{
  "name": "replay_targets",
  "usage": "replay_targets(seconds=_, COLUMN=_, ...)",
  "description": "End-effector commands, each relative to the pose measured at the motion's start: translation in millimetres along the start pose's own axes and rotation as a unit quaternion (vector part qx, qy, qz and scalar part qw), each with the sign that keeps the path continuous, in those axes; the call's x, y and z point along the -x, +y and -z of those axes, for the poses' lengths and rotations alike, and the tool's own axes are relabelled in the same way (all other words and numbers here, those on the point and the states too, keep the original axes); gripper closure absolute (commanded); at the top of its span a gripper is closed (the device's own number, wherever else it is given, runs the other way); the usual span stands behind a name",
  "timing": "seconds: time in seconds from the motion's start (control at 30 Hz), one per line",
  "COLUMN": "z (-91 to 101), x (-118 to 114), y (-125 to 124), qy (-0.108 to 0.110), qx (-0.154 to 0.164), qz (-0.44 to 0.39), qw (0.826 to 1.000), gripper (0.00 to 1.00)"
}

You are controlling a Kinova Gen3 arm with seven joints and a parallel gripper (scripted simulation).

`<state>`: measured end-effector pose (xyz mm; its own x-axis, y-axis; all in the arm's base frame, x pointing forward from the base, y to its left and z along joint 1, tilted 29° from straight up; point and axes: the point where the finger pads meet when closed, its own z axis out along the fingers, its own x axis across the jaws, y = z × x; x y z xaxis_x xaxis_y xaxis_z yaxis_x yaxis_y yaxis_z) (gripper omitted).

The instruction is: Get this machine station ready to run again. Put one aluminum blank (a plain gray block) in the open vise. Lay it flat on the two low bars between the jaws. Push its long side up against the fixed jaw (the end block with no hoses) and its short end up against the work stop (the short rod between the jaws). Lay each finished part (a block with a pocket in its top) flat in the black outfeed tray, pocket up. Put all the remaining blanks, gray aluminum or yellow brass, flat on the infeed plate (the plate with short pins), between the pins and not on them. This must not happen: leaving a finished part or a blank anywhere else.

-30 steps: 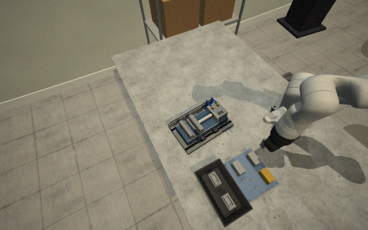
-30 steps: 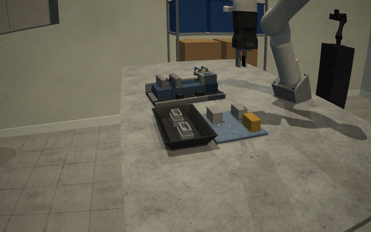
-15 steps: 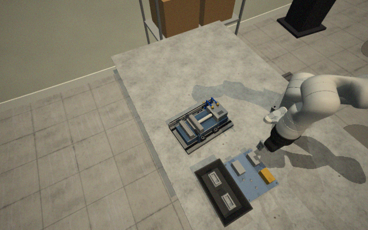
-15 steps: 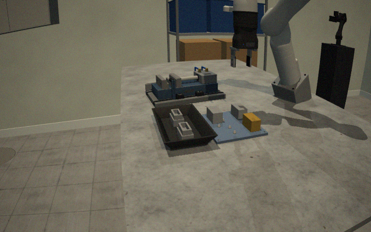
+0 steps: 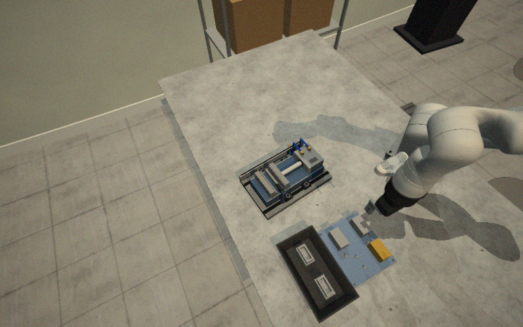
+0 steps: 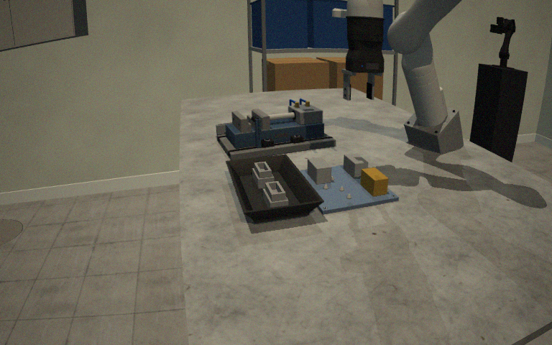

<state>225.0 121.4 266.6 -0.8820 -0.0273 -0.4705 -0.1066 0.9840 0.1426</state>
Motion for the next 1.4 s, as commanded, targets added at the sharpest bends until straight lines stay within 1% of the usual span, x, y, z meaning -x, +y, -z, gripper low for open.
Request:
replay_targets(seconds=0.0, z=0.0, x=0, y=0, qy=0.0, qx=0.0, qz=0.0, qw=1.0, gripper=0.0)
replay_targets(seconds=0.27, z=-4.4, x=0, y=0, qy=0.0, qx=0.0, qz=0.0, qw=1.0, gripper=0.0)
replay_targets(seconds=0.4, z=-12.0, x=0, y=0, qy=0.0, qx=0.0, qz=0.0, qw=1.0, gripper=0.0)
replay_targets(seconds=0.57, z=-26.9, x=0, y=0, qy=0.0, qx=0.0, qz=0.0, qw=1.0, gripper=0.0)
replay_targets(seconds=0.63, z=-26.9, x=0, y=0, qy=0.0, qx=0.0, qz=0.0, qw=1.0, gripper=0.0)
replay_targets(seconds=1.13, z=-84.8, x=0, y=0, qy=0.0, qx=0.0, qz=0.0, qw=1.0, gripper=0.0)
replay_targets(seconds=1.2, z=-84.8, x=0, y=0, qy=0.0, qx=0.0, qz=0.0, qw=1.0, gripper=0.0)
replay_targets(seconds=1.37, z=-101.5, x=0, y=0, qy=0.0, qx=0.0, qz=0.0, qw=1.0, gripper=0.0)
